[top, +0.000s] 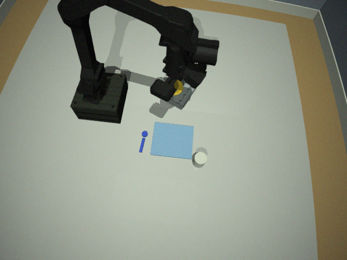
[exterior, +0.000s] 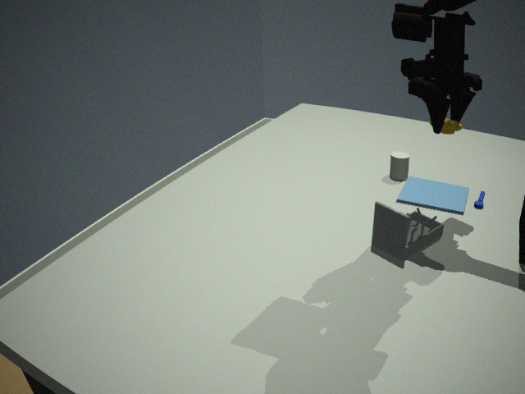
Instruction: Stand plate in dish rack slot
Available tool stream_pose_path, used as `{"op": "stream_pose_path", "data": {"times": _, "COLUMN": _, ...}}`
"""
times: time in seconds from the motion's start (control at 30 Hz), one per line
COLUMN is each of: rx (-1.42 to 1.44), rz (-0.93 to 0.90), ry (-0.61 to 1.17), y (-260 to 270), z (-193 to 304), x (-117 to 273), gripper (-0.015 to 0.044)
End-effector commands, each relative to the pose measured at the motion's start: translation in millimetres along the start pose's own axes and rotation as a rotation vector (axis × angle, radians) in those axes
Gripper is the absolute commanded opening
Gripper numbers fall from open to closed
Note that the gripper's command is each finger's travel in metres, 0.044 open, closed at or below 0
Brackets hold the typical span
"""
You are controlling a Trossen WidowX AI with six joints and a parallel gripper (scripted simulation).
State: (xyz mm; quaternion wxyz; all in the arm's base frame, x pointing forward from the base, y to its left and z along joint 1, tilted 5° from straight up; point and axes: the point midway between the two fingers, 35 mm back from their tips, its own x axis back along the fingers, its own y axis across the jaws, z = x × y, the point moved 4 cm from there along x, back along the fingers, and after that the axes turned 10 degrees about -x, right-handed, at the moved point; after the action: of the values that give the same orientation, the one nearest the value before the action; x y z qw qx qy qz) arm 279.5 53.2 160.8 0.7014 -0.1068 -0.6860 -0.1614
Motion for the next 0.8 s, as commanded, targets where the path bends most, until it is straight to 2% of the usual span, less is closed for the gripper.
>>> {"op": "stream_pose_path", "data": {"times": 0.0, "rx": -0.036, "rz": 0.0, "ry": 0.004, "y": 1.9, "z": 7.4, "x": -1.8, "gripper": 0.0}}
{"op": "stream_pose_path", "data": {"times": 0.13, "rx": -0.028, "rz": -0.029, "ry": -0.001, "y": 5.2, "z": 2.5, "x": -8.0, "gripper": 0.0}}
{"op": "stream_pose_path", "data": {"times": 0.77, "rx": 0.106, "rz": -0.392, "ry": -0.103, "y": 36.6, "z": -49.1, "x": -76.1, "gripper": 0.0}}
